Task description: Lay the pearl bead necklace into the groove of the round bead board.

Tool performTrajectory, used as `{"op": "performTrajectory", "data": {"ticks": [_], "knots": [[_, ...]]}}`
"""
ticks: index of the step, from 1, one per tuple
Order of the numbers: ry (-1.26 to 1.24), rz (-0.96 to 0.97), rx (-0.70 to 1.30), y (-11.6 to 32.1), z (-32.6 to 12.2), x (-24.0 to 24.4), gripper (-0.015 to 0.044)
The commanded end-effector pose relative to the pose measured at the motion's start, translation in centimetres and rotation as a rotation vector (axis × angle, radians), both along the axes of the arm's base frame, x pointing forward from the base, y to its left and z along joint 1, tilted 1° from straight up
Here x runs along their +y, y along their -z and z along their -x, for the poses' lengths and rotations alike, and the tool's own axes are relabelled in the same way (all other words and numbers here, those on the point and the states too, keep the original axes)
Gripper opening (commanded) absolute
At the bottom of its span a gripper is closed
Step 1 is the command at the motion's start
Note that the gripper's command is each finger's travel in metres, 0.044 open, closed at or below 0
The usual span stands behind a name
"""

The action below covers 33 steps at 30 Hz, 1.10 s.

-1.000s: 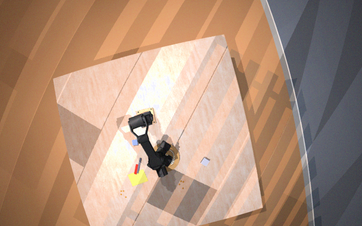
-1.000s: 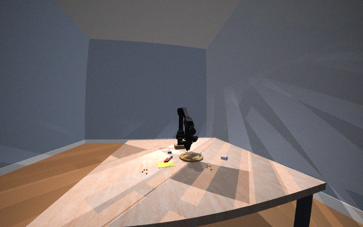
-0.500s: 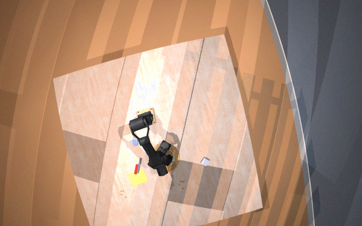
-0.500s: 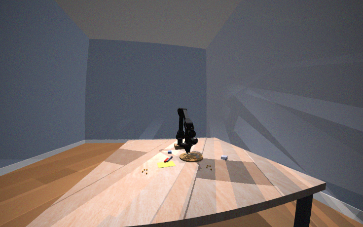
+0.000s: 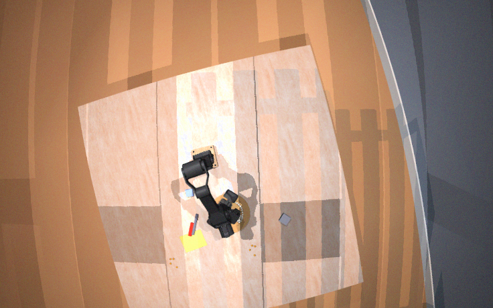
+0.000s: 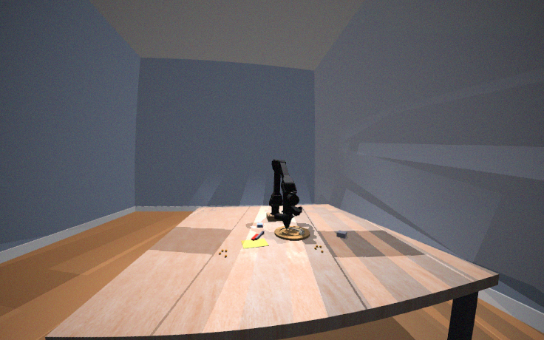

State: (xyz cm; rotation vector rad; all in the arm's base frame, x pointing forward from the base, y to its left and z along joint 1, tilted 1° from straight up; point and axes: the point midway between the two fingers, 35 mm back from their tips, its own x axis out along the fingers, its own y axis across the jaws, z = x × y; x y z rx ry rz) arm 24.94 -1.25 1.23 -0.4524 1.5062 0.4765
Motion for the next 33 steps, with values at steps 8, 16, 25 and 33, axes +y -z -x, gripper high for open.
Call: {"op": "performTrajectory", "data": {"ticks": [8,16,25,33], "knots": [[0.0,0.0,0.0,0.0,0.0,0.0,0.0],[0.0,0.0,0.0,0.0,0.0,0.0,0.0],[-0.005,0.001,0.001,-0.6,0.1,0.0,0.0],[-0.005,0.002,0.001,-0.6,0.0,-1.5,0.0]]}}
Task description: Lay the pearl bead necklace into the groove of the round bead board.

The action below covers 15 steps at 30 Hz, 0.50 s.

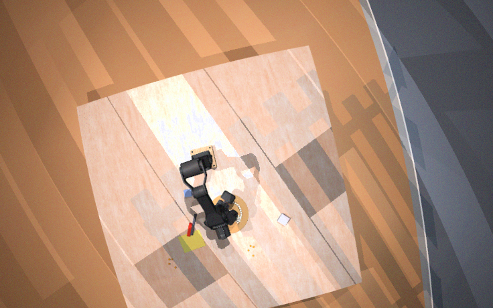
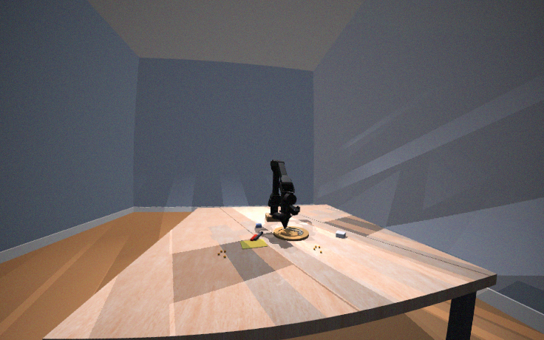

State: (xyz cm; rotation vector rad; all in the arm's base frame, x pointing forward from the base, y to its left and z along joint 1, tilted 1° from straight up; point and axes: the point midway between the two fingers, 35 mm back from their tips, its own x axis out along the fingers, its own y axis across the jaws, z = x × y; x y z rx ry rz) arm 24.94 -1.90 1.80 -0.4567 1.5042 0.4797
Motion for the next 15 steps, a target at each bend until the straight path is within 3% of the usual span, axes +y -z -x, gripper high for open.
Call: {"op": "performTrajectory", "data": {"ticks": [1,15], "knots": [[0.0,0.002,0.003,0.0,0.0,-1.1,0.0],[0.0,0.004,0.003,0.6,0.1,-2.9,0.0]]}}
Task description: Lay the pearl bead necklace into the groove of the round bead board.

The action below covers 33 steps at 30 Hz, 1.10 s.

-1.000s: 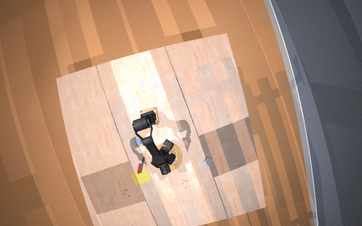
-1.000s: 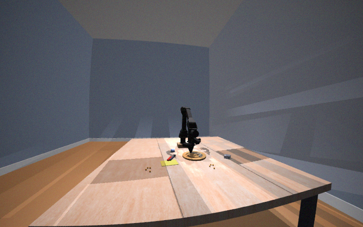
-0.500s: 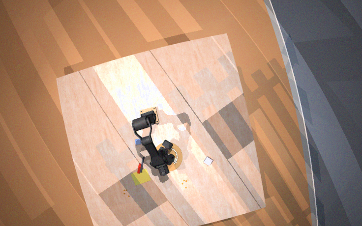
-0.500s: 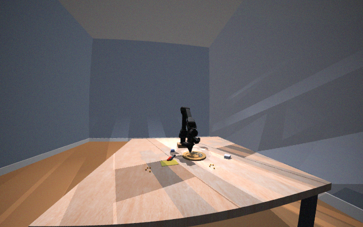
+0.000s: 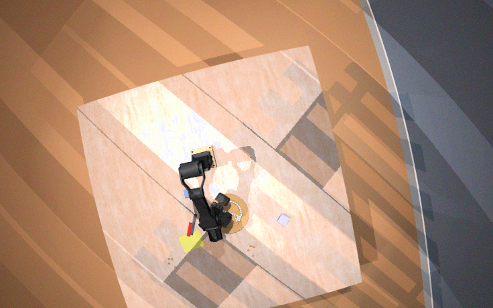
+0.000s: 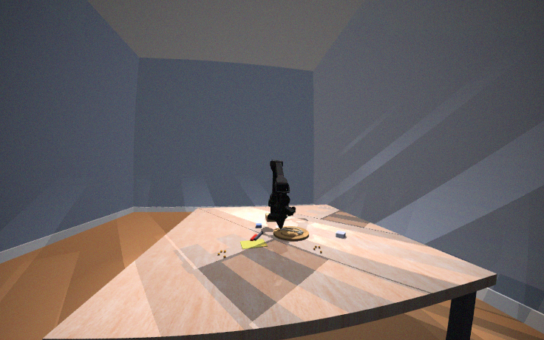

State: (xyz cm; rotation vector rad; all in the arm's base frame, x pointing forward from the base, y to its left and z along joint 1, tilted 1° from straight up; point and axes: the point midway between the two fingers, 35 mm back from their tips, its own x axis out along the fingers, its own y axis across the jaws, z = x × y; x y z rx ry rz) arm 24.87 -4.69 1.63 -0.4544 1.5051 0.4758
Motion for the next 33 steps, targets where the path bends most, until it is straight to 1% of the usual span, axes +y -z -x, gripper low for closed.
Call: {"op": "performTrajectory", "data": {"ticks": [1,5,22,33], "knots": [[-0.004,0.003,0.003,0.56,0.07,-0.1,0.0],[-0.004,0.003,0.003,0.67,0.07,-0.1,0.0],[0.0,0.003,0.0,0.17,-0.02,-0.1,0.044],[-0.004,0.003,0.003,-0.16,-0.02,-0.1,0.044]]}}
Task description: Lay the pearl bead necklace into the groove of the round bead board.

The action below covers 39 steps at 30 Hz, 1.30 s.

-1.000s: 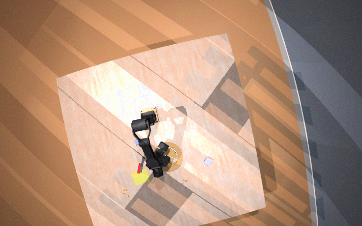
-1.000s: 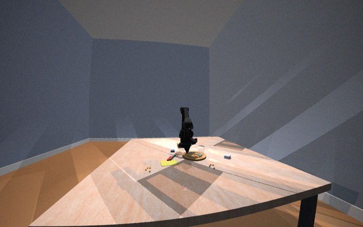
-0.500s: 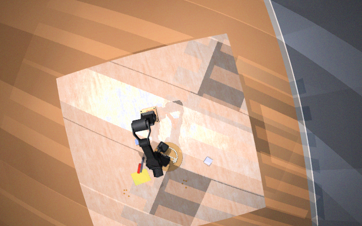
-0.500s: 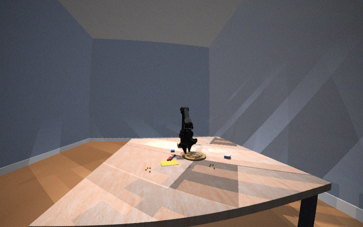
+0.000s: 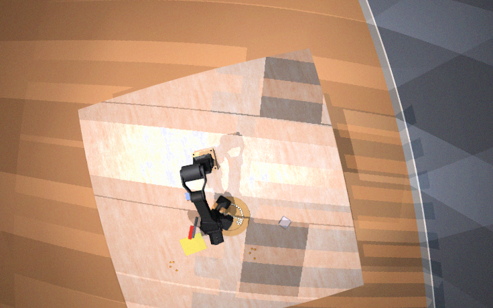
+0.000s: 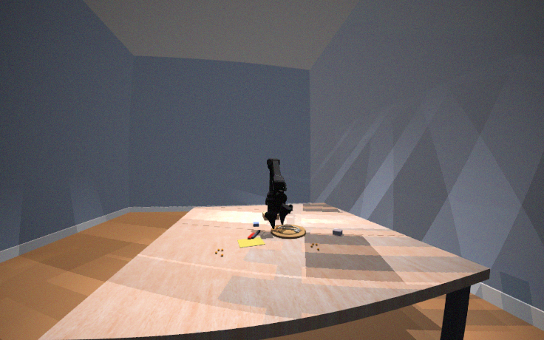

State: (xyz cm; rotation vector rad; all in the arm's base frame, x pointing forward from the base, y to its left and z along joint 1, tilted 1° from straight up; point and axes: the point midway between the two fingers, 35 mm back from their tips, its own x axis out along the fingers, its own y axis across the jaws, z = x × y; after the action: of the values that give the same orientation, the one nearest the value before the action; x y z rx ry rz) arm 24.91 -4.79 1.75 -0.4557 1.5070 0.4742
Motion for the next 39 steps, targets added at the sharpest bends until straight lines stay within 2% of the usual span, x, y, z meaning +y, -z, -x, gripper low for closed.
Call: {"op": "performTrajectory", "data": {"ticks": [1,17,24,29,33,39], "knots": [[-0.004,0.0,0.002,0.0,0.0,0.0,0.044],[-0.004,0.0,0.002,0.0,0.0,0.0,0.044],[-0.13,0.001,-0.001,-3.1,-0.6,0.9,0.0256],[-0.134,0.001,-0.001,-2.8,-0.7,1.0,0.0125],[-0.134,0.001,-0.001,-1.6,-0.6,1.0,0.012],[-0.127,0.002,-0.008,-2.0,-0.8,0.9,0.012]]}}
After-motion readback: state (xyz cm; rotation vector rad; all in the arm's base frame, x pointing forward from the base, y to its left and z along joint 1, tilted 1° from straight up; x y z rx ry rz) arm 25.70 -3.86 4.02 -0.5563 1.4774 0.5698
